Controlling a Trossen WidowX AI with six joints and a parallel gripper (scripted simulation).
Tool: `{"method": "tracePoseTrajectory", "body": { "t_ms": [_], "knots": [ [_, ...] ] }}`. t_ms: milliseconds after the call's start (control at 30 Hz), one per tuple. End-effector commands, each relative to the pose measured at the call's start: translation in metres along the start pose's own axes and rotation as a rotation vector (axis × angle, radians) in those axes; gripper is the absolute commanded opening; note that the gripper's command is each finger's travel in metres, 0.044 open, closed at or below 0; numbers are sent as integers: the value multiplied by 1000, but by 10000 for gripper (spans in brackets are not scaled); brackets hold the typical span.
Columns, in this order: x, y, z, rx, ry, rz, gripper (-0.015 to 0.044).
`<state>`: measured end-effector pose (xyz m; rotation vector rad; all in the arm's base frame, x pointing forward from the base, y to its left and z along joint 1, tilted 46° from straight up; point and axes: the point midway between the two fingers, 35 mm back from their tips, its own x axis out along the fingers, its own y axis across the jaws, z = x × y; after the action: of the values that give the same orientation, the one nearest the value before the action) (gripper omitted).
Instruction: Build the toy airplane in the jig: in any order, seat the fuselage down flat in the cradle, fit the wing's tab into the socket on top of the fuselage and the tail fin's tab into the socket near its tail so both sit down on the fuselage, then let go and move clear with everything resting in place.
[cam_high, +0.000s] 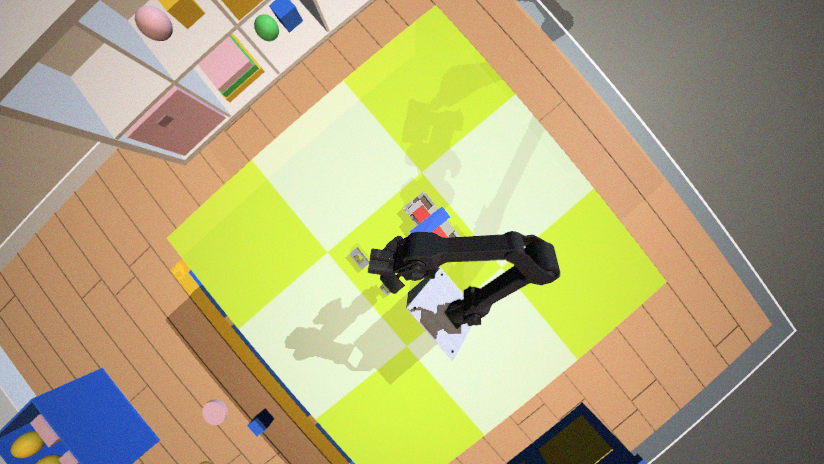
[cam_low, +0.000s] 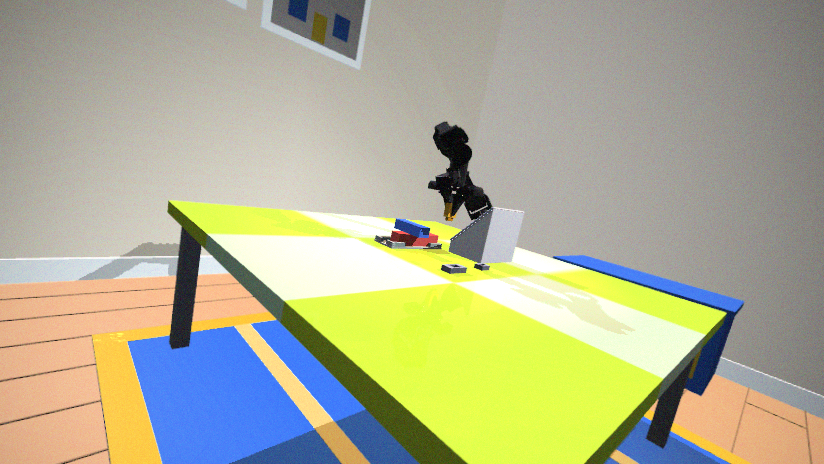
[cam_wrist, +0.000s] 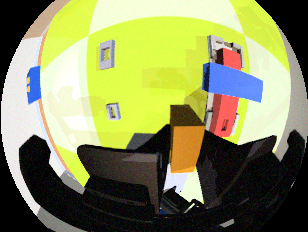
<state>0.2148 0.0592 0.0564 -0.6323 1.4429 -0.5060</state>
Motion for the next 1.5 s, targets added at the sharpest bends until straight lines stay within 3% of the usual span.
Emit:
{"method": "tracePoseTrajectory", "body": {
  "t_ms": [0,1233,1333,1467],
  "knots": [
    [2,-14,-2,-2,-8,-5,0],
    [30,-109,-42,40,2,-59,0],
    [30,-109,-42,40,2,-59,65],
    [30,-109,-42,40,2,-59,65]
  ]
}}
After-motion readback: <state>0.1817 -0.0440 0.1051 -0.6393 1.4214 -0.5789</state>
